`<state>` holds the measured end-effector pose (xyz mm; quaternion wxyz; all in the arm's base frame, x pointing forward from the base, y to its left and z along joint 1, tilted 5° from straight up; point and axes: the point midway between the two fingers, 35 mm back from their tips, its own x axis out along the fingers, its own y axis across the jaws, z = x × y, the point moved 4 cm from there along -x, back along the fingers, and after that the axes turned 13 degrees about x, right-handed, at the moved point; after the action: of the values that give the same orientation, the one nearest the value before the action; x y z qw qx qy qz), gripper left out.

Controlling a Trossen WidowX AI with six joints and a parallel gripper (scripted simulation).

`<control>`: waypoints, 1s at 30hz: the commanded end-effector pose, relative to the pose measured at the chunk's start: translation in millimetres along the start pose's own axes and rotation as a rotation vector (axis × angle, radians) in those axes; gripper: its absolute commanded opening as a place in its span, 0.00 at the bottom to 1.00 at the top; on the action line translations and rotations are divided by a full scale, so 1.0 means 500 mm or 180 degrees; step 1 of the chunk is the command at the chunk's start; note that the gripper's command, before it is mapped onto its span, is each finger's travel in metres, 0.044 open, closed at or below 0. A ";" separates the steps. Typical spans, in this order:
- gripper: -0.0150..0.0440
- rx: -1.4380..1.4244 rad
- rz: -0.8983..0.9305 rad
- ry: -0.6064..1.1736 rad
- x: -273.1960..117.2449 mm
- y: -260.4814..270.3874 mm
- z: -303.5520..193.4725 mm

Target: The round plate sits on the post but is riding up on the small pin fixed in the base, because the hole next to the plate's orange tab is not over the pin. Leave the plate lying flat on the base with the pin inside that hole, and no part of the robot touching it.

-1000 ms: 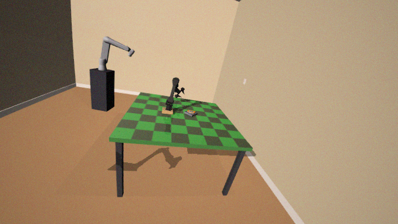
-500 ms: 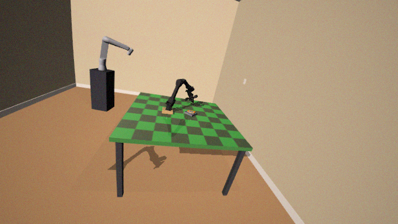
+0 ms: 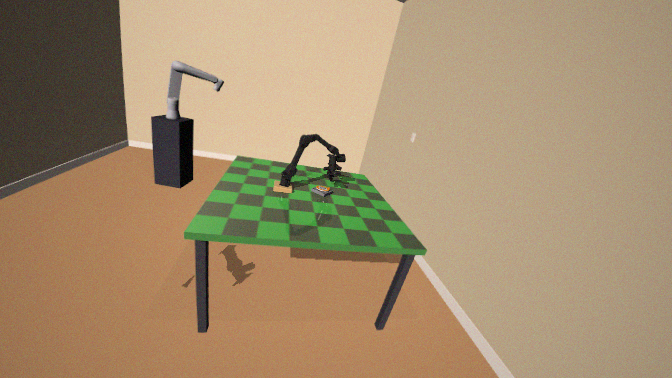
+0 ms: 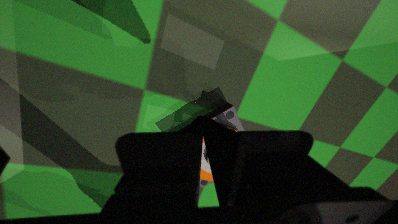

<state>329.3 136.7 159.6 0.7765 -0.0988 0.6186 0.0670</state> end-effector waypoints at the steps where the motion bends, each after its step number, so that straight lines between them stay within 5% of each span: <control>1: 0.25 0.0714 0.0185 0.0271 -0.013 -0.075 -0.017; 30: 0.25 0.1035 0.0255 0.0387 0.078 -0.116 -0.038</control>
<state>333.8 78.5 124.0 0.7419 0.0489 0.6687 -0.0102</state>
